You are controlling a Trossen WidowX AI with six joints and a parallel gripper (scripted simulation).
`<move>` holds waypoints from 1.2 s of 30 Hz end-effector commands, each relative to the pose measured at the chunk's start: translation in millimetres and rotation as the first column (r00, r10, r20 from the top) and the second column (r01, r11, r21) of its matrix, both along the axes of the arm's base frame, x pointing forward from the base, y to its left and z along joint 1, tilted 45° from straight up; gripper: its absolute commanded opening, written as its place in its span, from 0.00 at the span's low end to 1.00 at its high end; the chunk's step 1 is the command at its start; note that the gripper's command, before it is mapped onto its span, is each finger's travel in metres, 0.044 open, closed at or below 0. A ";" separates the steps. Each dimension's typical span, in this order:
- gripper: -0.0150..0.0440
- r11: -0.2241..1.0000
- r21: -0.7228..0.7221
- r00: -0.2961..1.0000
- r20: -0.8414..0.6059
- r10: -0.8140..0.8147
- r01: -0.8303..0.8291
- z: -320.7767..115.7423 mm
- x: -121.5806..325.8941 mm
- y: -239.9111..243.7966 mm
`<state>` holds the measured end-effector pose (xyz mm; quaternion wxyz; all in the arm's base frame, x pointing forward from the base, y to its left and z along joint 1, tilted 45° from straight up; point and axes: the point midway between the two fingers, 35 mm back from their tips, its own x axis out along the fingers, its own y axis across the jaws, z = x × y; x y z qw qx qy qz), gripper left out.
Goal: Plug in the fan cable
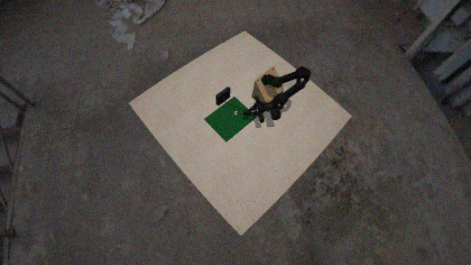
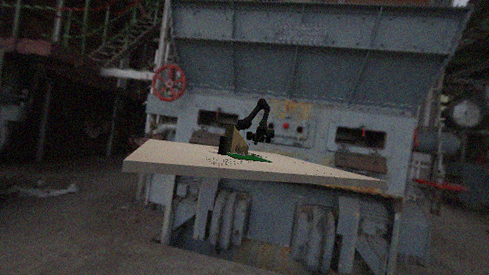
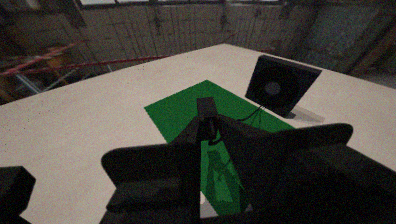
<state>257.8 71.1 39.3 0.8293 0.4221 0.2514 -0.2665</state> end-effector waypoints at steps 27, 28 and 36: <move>0.25 1.000 -0.002 1.000 0.000 -0.004 0.004 -15.2 0.8 21.1; 0.25 1.000 -0.002 1.000 0.000 -0.004 0.004 -15.8 0.9 21.7; 0.25 1.000 -0.002 1.000 0.000 -0.004 0.004 -20.7 1.4 26.6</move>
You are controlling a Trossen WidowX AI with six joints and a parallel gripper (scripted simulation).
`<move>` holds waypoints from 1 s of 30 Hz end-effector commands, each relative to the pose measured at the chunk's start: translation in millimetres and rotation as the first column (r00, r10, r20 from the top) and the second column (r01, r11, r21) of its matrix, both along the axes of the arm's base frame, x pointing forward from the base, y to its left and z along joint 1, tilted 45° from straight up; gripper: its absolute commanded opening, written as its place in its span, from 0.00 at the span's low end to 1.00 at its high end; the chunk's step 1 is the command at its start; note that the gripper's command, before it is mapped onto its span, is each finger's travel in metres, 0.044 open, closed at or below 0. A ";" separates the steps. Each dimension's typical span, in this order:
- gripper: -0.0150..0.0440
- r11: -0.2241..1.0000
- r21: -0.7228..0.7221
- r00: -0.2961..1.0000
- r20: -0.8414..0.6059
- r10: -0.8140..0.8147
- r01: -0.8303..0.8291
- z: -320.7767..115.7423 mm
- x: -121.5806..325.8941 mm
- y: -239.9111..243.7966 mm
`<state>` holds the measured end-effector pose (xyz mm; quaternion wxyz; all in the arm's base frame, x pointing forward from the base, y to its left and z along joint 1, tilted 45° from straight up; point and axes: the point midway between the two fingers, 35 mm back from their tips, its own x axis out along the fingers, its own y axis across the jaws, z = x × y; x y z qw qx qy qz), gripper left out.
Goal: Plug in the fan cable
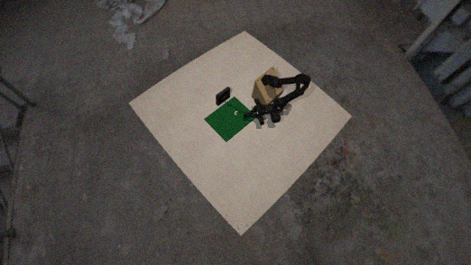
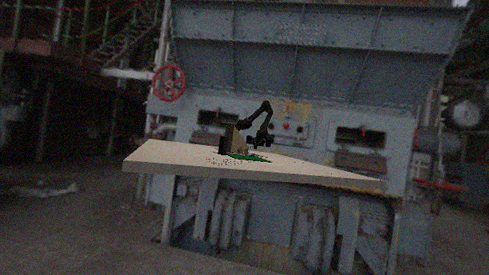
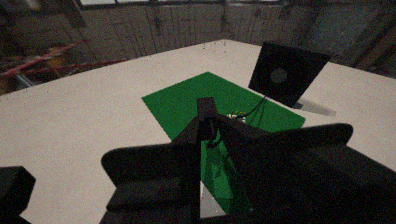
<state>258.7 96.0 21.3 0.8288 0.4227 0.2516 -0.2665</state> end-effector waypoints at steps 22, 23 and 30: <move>0.25 1.000 -0.003 1.000 0.000 -0.004 0.004 -16.0 2.2 15.0; 0.25 1.000 -0.003 1.000 0.000 -0.004 0.004 -16.6 2.3 15.6; 0.25 1.000 -0.003 1.000 0.000 -0.004 0.004 -20.8 2.8 19.8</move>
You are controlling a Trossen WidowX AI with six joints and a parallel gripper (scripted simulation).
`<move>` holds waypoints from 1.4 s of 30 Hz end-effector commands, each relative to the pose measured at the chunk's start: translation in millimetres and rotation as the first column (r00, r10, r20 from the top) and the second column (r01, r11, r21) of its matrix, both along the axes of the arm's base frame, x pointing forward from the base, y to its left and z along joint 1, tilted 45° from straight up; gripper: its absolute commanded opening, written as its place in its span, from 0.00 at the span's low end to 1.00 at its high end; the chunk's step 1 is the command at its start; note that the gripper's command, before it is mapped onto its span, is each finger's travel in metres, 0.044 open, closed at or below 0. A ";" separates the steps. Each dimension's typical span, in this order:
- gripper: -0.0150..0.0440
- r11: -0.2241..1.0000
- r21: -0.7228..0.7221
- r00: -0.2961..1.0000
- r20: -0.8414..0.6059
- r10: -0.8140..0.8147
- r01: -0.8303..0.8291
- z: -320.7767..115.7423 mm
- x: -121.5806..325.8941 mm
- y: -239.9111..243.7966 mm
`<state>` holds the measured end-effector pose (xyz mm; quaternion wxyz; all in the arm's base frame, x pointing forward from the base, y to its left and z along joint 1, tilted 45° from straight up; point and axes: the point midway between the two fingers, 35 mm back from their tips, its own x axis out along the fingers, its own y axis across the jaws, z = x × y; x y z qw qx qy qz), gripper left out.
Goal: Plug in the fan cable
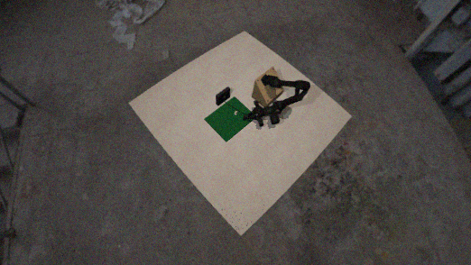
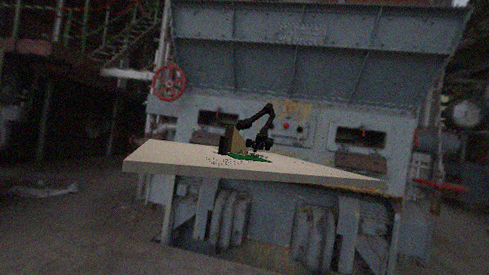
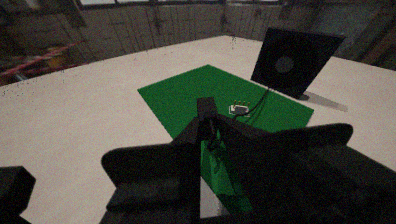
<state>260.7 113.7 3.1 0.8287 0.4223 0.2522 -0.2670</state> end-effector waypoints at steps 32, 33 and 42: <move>0.25 1.000 -0.002 1.000 0.001 -0.004 0.004 -21.1 3.2 20.7; 0.25 1.000 -0.002 1.000 0.001 -0.004 0.004 -21.6 3.3 21.3; 0.25 1.000 -0.001 1.000 -0.002 0.000 0.000 -20.3 2.4 20.2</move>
